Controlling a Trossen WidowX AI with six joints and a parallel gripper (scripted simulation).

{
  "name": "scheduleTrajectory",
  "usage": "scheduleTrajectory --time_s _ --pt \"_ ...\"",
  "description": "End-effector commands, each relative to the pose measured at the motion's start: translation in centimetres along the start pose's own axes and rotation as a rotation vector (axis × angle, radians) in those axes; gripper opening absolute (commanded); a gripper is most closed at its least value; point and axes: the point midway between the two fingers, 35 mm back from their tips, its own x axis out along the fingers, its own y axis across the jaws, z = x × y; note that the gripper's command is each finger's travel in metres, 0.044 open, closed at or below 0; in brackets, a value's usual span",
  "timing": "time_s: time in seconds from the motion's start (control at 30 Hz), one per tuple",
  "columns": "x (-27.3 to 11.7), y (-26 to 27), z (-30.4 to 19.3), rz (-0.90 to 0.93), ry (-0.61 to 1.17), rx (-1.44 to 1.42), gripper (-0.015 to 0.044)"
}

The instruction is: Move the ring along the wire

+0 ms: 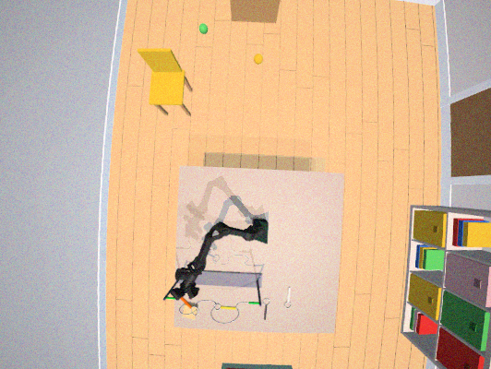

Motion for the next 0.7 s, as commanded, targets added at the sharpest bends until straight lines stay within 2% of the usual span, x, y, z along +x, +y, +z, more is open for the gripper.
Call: scheduleTrajectory --time_s 0.0,0.67 --pt "0.1 -0.3 0.1 -0.042 -0.013 -0.082 -0.015" --pt "0.1 -2.4 0.6 -0.231 -0.055 -0.415 -0.015"
